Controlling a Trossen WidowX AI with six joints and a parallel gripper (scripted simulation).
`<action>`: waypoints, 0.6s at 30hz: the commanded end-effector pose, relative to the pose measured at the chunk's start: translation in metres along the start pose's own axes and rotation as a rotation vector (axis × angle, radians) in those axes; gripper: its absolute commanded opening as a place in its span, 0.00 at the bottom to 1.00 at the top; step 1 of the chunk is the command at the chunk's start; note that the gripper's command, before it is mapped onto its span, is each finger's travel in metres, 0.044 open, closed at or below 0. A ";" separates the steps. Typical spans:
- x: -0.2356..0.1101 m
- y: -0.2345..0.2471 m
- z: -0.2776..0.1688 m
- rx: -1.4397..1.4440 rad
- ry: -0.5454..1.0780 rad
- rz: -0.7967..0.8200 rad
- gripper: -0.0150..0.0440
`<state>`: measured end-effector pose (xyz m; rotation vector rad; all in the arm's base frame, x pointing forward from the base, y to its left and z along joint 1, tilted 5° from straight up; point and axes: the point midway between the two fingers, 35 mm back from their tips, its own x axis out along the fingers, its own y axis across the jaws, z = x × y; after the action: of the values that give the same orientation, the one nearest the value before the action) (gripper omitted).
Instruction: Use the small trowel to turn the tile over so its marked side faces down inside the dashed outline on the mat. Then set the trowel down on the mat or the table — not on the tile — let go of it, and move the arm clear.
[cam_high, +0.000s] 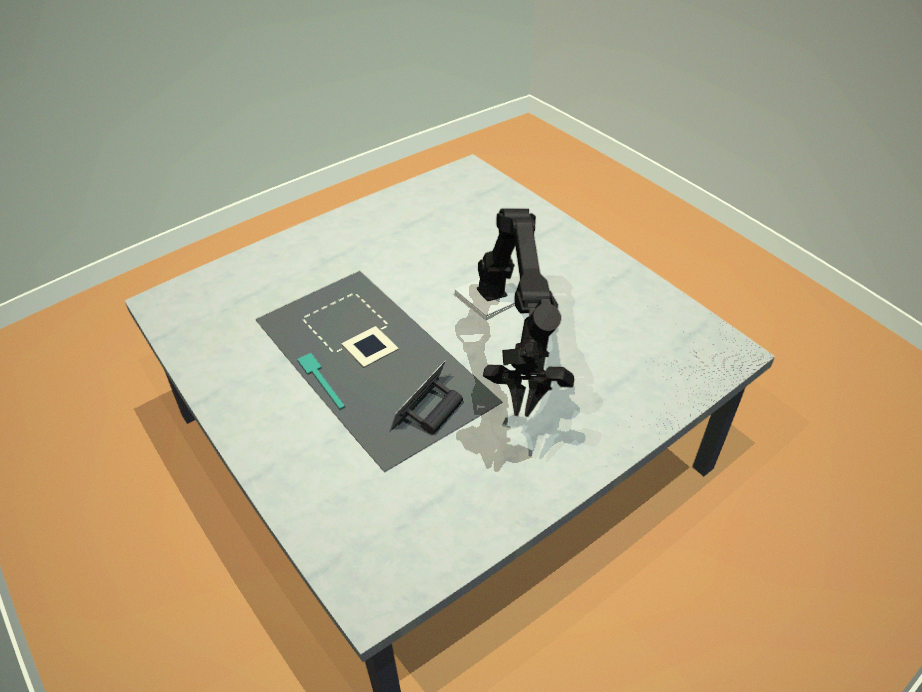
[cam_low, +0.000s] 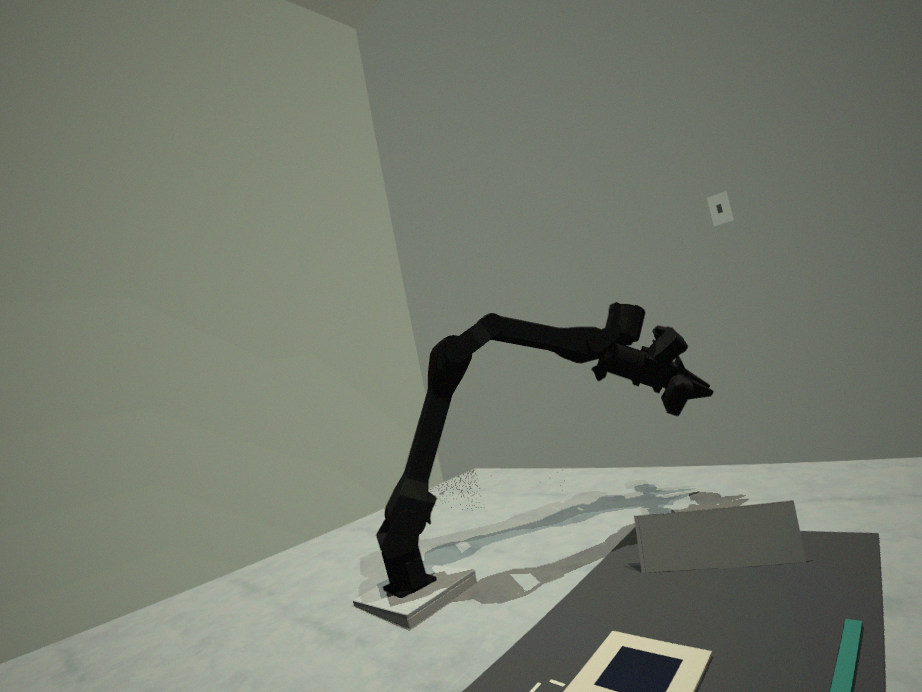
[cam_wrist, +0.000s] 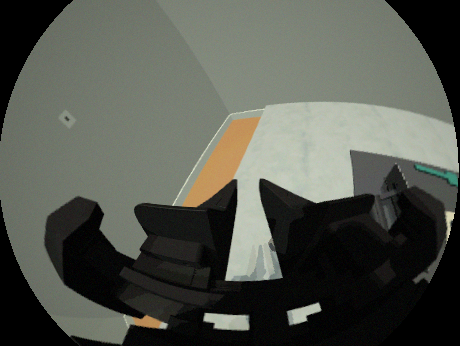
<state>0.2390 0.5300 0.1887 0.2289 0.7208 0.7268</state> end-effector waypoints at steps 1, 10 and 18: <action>0.001 -0.022 0.001 -0.142 0.056 -0.047 0.42; 0.000 -0.067 0.000 -0.410 0.189 -0.119 0.42; -0.008 -0.107 -0.003 -0.641 0.333 -0.148 0.42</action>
<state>0.2830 0.4616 0.1507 -0.4107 0.7561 0.7943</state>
